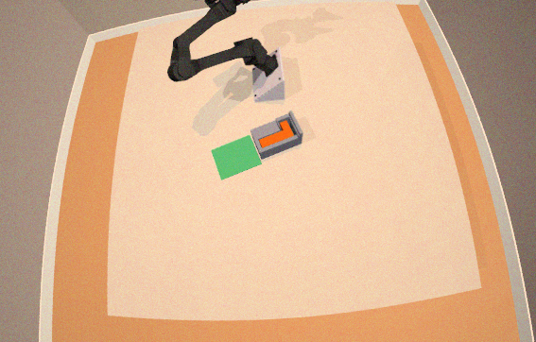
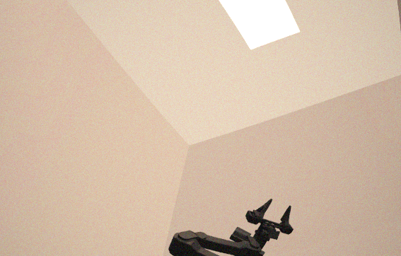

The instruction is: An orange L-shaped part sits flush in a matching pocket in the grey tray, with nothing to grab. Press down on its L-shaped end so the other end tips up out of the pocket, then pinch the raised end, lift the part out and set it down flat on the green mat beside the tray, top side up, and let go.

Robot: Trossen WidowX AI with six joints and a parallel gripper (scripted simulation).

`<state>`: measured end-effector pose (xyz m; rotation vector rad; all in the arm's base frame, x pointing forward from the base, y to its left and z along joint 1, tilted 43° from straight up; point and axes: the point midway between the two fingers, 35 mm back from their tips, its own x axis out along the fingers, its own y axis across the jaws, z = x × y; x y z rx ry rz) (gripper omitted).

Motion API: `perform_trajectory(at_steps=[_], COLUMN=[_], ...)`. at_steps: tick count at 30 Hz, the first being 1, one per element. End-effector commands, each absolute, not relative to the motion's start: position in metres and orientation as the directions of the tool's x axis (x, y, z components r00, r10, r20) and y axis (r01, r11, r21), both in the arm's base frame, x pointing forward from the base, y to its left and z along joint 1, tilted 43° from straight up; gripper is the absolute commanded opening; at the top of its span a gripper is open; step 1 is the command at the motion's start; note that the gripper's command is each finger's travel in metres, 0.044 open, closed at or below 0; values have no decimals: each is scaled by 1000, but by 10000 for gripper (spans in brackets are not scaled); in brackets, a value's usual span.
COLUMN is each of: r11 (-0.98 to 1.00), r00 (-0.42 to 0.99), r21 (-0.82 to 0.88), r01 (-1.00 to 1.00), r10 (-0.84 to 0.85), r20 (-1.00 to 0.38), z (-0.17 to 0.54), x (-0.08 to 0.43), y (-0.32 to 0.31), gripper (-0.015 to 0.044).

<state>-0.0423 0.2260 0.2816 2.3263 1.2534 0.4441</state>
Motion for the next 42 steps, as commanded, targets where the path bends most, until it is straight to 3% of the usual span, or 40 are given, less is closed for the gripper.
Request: perform_trajectory(at_steps=[1,9,16,24,29,34,42], r11=[-478,-433,-123,243,633,910,976], r00=[533,579,656,694,785,815,633], r21=[547,749,983,968,767,414,-187], r01=[687,501,139,-57,-105,-22,114], r10=[843,811,755,707,526,256,-216], r20=[67,83,1,-137,-326,-520,-743], z=[282,280,257,224,176,125,62], x=[-42,-28,5,46,114,184,255], y=[227,254,303,335,338,310,220], gripper=[374,180,180,180,180,180,180])
